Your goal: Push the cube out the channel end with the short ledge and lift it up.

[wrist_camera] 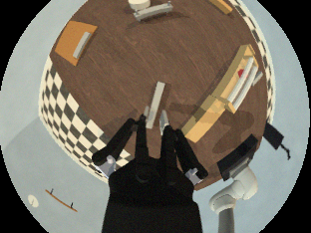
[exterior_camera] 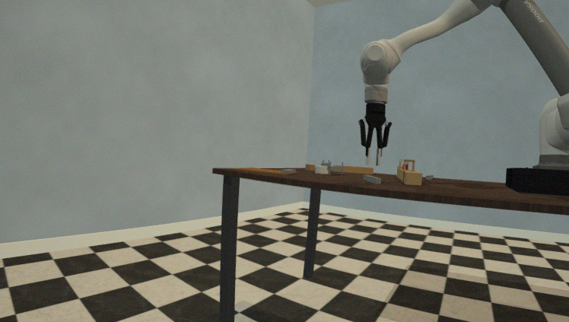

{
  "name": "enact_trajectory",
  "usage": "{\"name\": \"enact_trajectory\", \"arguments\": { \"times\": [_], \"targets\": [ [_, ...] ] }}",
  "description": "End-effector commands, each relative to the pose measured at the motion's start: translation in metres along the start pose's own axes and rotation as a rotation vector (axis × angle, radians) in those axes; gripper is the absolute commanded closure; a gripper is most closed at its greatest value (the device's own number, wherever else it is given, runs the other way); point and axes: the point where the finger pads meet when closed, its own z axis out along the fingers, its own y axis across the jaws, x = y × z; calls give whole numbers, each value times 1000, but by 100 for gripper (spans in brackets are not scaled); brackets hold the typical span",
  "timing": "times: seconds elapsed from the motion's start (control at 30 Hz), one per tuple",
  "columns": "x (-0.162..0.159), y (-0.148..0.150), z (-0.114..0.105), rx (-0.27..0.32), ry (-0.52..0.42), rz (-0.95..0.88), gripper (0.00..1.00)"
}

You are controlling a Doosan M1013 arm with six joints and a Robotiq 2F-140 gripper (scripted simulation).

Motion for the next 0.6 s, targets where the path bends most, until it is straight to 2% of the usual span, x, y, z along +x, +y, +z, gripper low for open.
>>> {"name": "enact_trajectory", "arguments": {
  "times": [0.0,0.57],
  "targets": [
    [0,0,22,1,0,0,77],
    [0,0,43,1,0,0,77]
  ]
}}
